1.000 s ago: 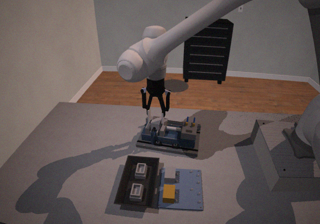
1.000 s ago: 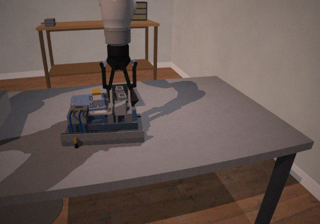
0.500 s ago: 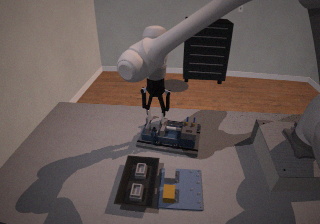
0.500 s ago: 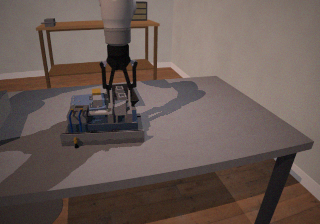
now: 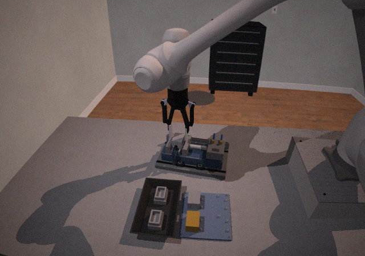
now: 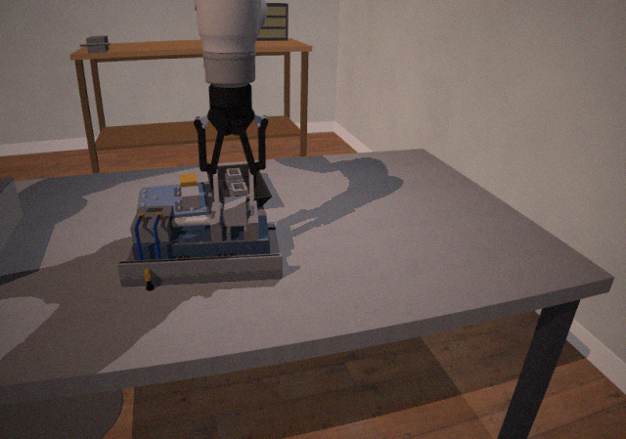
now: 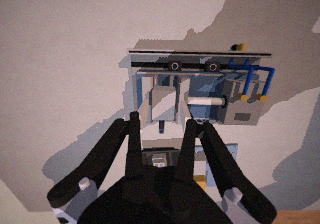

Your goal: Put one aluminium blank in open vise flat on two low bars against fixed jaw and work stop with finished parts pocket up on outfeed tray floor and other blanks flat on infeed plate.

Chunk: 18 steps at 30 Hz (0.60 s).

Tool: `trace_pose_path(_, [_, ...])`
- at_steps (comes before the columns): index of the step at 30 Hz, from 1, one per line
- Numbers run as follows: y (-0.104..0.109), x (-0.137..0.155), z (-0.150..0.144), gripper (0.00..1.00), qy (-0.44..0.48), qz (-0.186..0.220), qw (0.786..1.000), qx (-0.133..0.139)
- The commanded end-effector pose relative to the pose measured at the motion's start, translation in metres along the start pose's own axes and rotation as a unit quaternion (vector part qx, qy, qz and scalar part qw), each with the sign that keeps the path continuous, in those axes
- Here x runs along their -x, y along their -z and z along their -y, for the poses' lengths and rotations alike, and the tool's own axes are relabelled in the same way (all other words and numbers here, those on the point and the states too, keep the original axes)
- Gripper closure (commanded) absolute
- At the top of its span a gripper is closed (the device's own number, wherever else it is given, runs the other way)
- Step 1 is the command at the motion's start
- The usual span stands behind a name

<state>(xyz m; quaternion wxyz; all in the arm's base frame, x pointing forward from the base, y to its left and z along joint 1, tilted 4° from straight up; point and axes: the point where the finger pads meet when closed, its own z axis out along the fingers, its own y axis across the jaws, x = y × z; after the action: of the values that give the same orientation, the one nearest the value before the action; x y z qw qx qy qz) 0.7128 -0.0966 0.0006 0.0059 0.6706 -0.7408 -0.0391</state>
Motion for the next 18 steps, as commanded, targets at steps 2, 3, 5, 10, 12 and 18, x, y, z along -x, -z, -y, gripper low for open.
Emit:
trace_pose_path(2, [0.016,0.002,0.005,0.6,-0.001,0.0,1.0,-0.004])
trace_pose_path(3, [0.016,0.002,0.005,0.6,-0.001,0.0,1.0,-0.004])
trace_pose_path(5, [0.019,0.002,0.004,0.6,-0.001,0.0,1.0,-0.004])
trace_pose_path(10, [0.034,0.002,0.004,0.6,-0.001,0.0,1.0,-0.004])
trace_pose_path(12, [0.04,0.002,0.004,0.6,-0.001,0.0,1.0,-0.004])
trace_pose_path(18, [0.057,0.002,0.004,0.6,-0.001,0.0,1.0,-0.004])
